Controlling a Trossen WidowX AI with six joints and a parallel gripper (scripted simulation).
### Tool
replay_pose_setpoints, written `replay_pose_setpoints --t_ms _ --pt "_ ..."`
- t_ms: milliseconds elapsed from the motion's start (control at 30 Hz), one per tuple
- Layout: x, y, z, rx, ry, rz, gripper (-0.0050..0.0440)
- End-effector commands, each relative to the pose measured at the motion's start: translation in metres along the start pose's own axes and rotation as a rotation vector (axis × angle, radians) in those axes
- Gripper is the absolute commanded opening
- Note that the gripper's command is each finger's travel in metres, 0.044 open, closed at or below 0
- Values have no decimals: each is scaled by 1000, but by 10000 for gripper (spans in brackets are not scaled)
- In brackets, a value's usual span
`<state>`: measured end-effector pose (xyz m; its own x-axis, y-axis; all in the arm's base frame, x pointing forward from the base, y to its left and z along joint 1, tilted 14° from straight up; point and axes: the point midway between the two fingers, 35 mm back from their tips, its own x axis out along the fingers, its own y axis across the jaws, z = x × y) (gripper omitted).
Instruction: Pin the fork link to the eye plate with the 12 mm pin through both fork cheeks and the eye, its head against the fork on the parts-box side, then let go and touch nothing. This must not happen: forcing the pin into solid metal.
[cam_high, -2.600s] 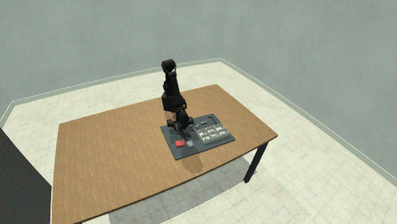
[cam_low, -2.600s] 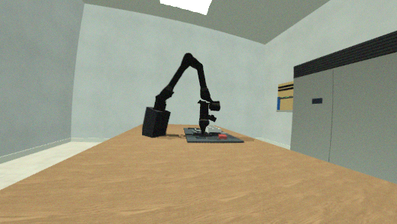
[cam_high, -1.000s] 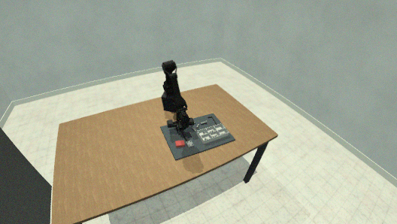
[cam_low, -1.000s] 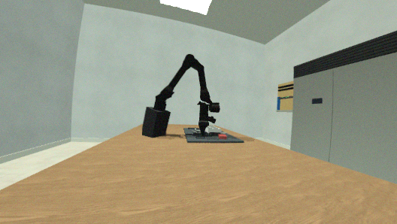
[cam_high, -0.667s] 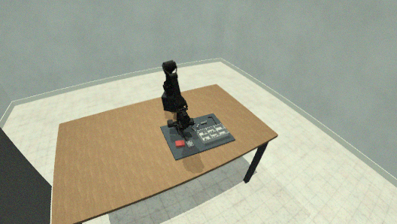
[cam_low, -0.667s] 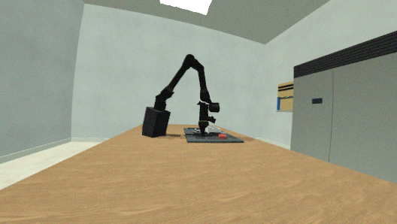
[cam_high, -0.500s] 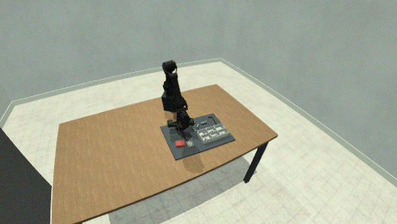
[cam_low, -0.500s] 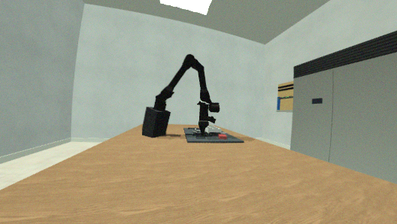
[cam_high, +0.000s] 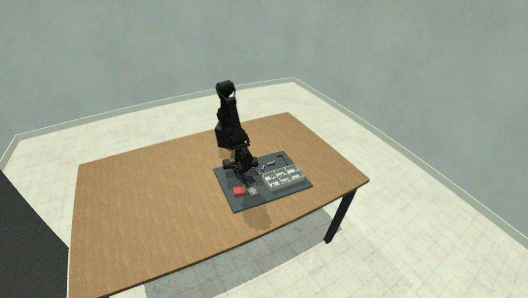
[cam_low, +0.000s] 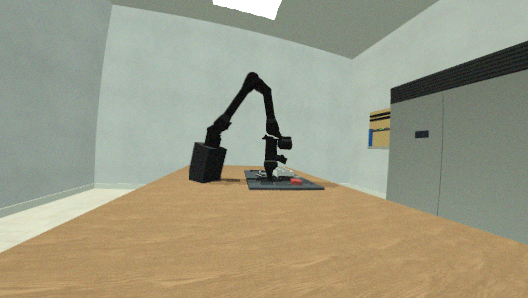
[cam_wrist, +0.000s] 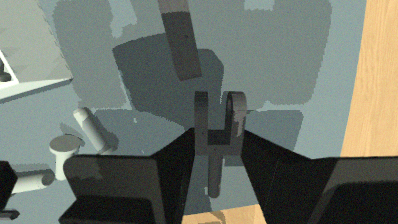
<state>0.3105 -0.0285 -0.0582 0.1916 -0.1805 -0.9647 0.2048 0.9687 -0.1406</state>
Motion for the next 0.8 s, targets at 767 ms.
replay_pose_setpoints --t_ms 767 --pt "1 9 -2 -10 6 29 124"
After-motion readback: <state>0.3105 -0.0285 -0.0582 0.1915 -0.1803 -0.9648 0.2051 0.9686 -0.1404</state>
